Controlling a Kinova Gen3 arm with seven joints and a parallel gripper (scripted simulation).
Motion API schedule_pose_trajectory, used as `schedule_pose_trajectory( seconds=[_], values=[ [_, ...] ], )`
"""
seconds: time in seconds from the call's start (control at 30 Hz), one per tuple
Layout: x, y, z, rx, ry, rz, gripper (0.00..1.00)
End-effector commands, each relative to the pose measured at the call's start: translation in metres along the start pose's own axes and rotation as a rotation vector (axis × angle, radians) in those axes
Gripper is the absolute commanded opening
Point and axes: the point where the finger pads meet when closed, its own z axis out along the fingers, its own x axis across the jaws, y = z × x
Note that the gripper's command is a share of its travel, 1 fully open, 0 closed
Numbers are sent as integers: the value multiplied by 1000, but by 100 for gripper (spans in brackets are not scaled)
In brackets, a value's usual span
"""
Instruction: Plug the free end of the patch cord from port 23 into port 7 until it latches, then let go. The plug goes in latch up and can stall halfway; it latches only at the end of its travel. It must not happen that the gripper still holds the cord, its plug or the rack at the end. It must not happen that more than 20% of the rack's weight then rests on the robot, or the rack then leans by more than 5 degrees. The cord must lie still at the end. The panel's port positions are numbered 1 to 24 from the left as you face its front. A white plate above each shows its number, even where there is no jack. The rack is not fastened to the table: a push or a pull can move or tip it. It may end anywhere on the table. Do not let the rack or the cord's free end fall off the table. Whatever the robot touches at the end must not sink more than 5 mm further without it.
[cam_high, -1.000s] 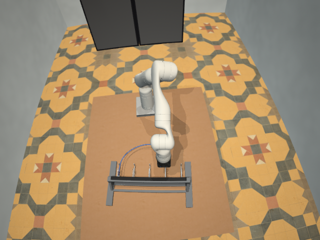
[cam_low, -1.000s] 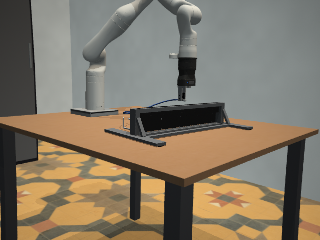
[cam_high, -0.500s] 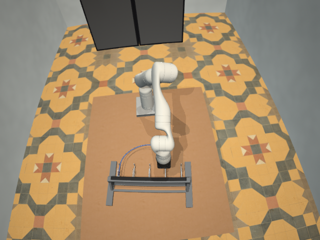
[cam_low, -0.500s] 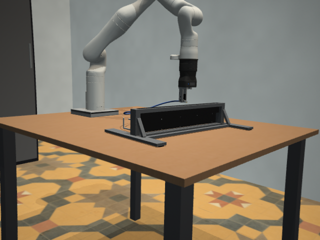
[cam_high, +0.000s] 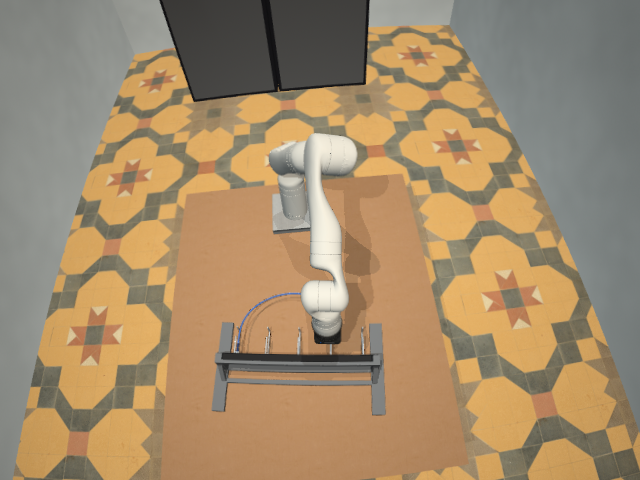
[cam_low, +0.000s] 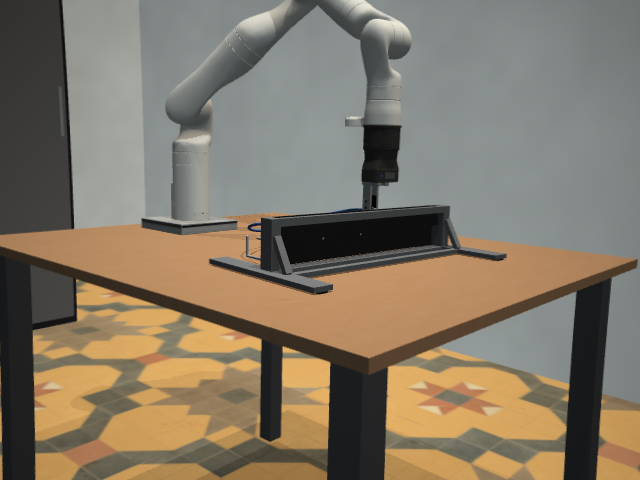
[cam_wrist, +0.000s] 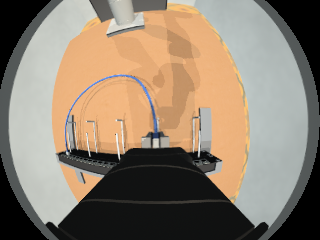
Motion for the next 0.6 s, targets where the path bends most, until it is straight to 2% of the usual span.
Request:
schedule_pose_trajectory(
  seconds=[0.0, 0.57],
  values=[
    [2, 2, 6, 8, 5, 6, 0],
    [2, 10, 10, 5, 8, 6, 0]
  ],
)
